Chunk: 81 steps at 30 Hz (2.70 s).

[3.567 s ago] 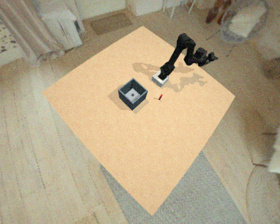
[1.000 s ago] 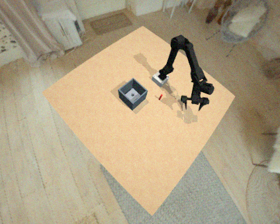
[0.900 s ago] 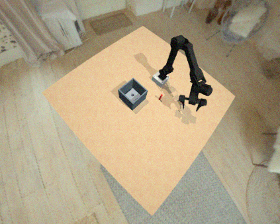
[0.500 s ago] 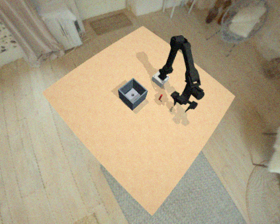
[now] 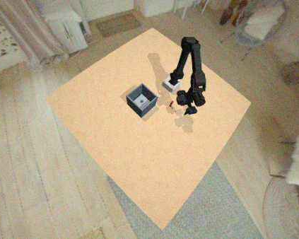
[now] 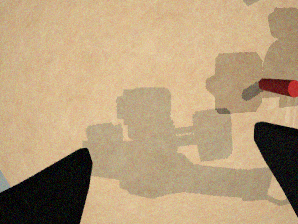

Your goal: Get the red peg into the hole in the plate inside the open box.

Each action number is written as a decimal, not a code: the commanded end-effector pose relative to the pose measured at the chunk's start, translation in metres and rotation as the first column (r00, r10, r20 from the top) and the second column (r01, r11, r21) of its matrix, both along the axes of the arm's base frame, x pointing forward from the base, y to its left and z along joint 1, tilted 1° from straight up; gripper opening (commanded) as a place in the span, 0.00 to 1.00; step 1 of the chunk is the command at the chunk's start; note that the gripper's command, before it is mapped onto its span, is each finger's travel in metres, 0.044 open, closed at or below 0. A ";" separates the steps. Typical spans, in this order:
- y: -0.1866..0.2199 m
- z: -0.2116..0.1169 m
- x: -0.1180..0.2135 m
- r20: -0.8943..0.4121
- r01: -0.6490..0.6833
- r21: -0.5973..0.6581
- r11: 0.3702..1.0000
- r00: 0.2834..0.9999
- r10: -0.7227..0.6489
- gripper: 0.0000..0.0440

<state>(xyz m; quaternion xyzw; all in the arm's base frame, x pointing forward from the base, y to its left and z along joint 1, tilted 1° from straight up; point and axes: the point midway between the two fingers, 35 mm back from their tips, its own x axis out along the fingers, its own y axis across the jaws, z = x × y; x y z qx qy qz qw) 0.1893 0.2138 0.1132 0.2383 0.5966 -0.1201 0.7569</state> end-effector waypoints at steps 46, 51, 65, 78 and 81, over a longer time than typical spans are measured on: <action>-0.090 -0.099 -0.029 -0.294 0.600 -0.169 0.782 0.726 -0.621 0.66; -0.087 -0.107 -0.024 -0.299 0.600 -0.160 0.784 0.727 -0.618 0.36; -0.072 -0.093 -0.004 -0.305 0.622 -0.056 0.781 0.734 -0.607 0.00; -0.063 -0.047 0.020 -0.281 0.642 0.091 0.761 0.750 -0.599 0.00; -0.064 -0.033 0.027 -0.265 0.640 0.120 0.759 0.758 -0.596 0.00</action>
